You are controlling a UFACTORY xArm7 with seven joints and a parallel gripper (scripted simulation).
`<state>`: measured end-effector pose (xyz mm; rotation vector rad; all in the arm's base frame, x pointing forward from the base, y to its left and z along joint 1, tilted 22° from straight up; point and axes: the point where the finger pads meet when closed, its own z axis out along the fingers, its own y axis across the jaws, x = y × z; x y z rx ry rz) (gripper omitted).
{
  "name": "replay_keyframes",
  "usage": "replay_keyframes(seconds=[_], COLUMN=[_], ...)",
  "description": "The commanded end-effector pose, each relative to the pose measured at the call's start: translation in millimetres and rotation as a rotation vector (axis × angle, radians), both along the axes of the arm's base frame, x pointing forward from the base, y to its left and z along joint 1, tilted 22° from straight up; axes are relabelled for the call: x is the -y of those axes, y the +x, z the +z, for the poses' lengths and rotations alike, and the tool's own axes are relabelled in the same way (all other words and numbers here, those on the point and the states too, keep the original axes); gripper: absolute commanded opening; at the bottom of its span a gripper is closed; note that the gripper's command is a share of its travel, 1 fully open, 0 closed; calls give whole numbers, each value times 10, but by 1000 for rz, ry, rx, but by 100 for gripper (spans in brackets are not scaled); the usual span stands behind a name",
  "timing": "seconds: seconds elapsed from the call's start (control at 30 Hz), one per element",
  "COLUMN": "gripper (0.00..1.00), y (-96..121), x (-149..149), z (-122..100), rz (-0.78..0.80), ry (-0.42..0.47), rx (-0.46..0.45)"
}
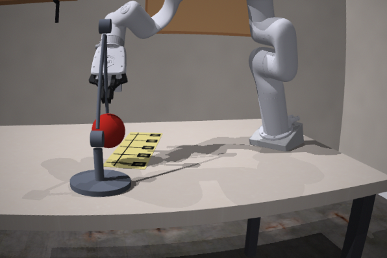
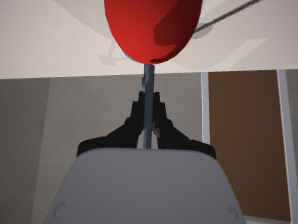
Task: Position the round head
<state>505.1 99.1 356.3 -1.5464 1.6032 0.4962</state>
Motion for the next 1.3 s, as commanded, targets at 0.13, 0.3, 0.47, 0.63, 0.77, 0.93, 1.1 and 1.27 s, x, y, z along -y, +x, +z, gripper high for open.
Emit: replay_keyframes(seconds=[0.13, 0.3, 0.47, 0.63, 0.77, 0.93, 1.1, 1.27], gripper=[0, 0, 100, 100, 100, 100, 100, 100], y=[-77, -133, -155, -152, -149, -146, -146, -146], x=[39, 57, 65, 64, 63, 63, 63, 63], z=[-22, -48, -59, -58, -57, -55, -56, -56], rz=[-52, -85, -98, -95, -94, -91, -91, -92], ry=[16, 26, 31, 30, 30, 29, 29, 29], rx=[-9, -17, -21, -20, -20, -20, -20, -20])
